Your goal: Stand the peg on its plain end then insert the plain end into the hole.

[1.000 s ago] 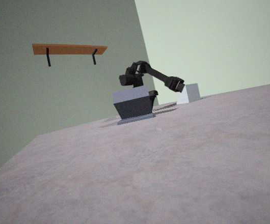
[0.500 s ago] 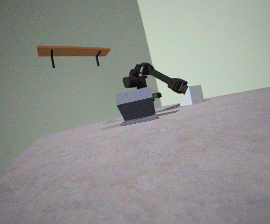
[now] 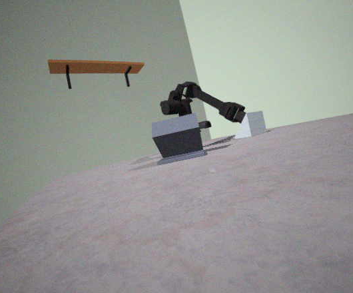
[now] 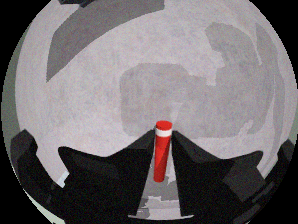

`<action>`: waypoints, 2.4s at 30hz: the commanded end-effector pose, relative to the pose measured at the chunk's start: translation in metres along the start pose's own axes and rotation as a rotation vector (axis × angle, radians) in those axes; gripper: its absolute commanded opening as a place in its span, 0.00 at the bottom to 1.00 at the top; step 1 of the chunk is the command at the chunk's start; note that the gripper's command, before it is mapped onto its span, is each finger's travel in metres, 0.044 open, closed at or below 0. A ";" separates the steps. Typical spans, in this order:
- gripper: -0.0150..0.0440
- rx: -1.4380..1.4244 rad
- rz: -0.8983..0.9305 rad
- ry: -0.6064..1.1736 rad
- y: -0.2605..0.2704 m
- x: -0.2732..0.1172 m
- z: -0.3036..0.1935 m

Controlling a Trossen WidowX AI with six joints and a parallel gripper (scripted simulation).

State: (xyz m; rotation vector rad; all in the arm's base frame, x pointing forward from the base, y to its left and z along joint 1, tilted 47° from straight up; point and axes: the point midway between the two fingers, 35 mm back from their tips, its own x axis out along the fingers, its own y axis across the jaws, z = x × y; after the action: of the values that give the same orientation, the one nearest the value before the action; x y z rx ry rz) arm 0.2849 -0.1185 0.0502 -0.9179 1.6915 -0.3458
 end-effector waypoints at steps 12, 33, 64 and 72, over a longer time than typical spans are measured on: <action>0.34 -0.001 0.000 -0.039 0.000 -0.003 -0.001; 0.34 -0.002 0.001 -0.233 0.000 -0.015 -0.010; 0.34 -0.005 0.001 -0.502 0.000 -0.029 -0.025; 0.34 -0.005 0.001 -0.571 0.000 -0.031 -0.030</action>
State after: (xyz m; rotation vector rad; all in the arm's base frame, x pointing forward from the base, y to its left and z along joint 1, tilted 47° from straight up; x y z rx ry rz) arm 0.2629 -0.1037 0.0817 -0.9128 1.1950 -0.0827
